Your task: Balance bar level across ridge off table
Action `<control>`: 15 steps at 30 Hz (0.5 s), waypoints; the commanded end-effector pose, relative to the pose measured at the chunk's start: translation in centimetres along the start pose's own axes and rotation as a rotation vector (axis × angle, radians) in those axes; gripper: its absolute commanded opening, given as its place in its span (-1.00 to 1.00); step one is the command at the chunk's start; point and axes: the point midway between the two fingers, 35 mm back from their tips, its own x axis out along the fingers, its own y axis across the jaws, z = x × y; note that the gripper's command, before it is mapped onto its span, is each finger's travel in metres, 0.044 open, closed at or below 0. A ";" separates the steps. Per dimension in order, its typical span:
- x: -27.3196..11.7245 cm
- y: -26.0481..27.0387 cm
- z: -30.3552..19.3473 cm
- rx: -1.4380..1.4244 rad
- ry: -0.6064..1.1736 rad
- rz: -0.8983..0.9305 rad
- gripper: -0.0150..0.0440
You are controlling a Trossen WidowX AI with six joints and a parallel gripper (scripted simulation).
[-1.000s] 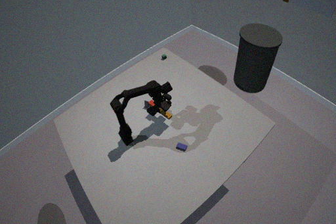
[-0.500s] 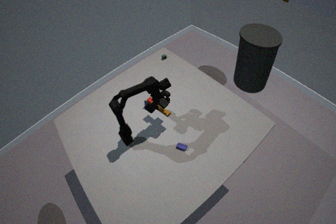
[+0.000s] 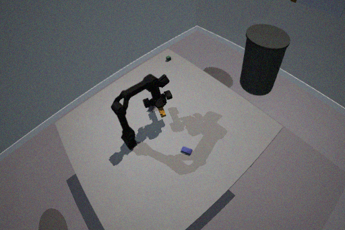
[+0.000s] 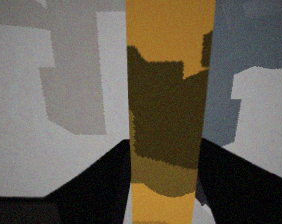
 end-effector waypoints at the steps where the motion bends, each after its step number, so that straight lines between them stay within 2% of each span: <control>1: -0.1 -0.6 -1.3 0.128 0.006 -0.002 -0.49; 15: -0.2 -3.8 -5.6 0.567 0.014 -0.016 -0.49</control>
